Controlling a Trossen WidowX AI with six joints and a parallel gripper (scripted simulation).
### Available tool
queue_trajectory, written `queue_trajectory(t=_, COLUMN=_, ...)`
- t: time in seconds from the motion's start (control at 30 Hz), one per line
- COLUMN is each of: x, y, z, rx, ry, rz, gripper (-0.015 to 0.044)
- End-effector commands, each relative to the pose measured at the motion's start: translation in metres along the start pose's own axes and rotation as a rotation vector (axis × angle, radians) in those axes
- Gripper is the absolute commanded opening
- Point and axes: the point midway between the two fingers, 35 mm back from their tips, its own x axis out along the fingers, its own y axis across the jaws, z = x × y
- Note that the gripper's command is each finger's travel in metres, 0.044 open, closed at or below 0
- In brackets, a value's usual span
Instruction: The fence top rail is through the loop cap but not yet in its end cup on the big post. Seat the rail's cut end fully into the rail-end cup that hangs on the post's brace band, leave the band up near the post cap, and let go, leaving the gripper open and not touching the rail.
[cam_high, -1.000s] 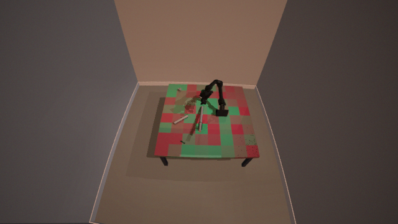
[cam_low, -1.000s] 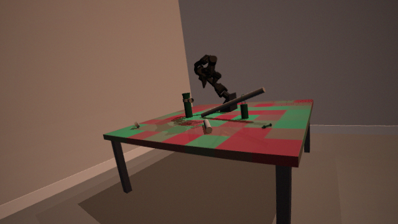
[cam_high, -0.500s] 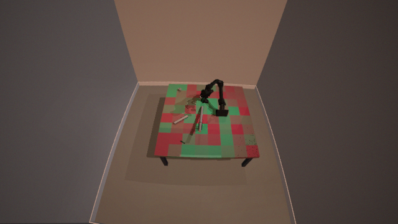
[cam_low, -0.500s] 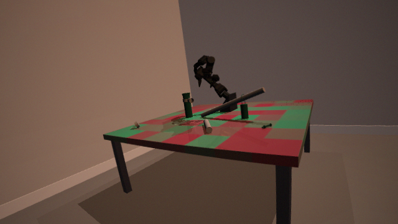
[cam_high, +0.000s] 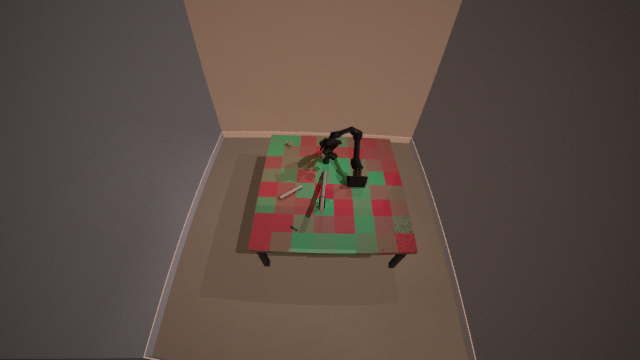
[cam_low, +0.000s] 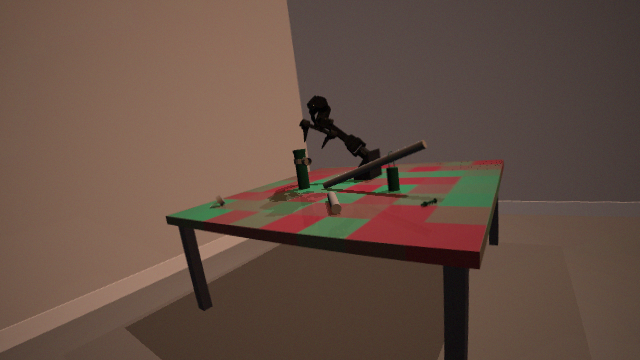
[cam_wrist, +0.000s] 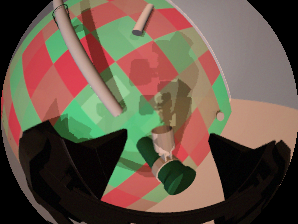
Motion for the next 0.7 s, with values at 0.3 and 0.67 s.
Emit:
queue_trajectory(t=0.3, x=0.013, y=-0.011, z=-0.028, rx=-0.221, ry=0.060, rz=-0.012, gripper=0.0440)
queue_trajectory(t=0.67, x=0.043, y=0.004, z=-0.034, rx=-0.220, ry=0.060, rz=-0.013, gripper=0.0440)
